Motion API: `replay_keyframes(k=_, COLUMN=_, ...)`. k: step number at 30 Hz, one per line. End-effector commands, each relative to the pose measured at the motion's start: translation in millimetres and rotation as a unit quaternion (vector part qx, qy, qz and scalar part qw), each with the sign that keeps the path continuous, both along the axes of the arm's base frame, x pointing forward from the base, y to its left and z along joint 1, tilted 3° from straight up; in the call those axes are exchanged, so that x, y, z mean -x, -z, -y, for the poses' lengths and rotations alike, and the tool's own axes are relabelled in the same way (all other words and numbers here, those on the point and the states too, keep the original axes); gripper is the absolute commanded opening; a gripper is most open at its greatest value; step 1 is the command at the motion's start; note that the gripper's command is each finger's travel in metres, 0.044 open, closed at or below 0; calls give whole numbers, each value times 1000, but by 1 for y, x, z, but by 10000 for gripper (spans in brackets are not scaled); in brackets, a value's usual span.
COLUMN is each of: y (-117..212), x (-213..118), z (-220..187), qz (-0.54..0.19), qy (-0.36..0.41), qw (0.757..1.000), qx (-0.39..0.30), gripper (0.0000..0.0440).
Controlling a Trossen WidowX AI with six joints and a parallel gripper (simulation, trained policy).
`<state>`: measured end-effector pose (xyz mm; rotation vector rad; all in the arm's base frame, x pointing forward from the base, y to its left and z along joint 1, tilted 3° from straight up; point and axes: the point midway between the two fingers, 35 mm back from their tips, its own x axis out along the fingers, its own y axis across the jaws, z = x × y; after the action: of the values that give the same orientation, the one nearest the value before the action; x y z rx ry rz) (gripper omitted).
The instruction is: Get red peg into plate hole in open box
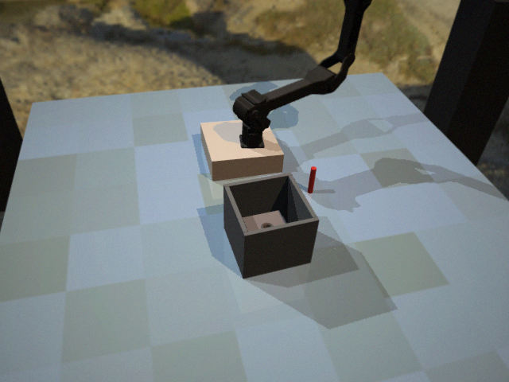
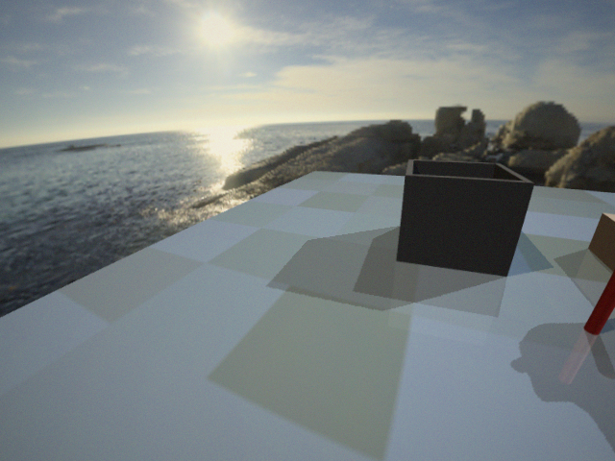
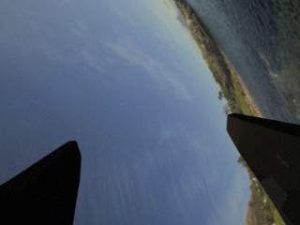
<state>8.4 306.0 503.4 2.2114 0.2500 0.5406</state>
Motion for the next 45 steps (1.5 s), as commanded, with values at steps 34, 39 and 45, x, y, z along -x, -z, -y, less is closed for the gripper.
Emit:
replay_keyframes(k=34, y=-48, x=-10, z=118, qz=-119, qy=-148, qw=830, qx=-524, gripper=440)
replay_keyframes(k=39, y=-51, x=-14, z=136, qz=-140, qy=-169, qw=779, qx=-587, gripper=440)
replay_keyframes(k=45, y=-53, x=-19, z=158, qz=-165, qy=-192, qw=710, qx=-657, gripper=440)
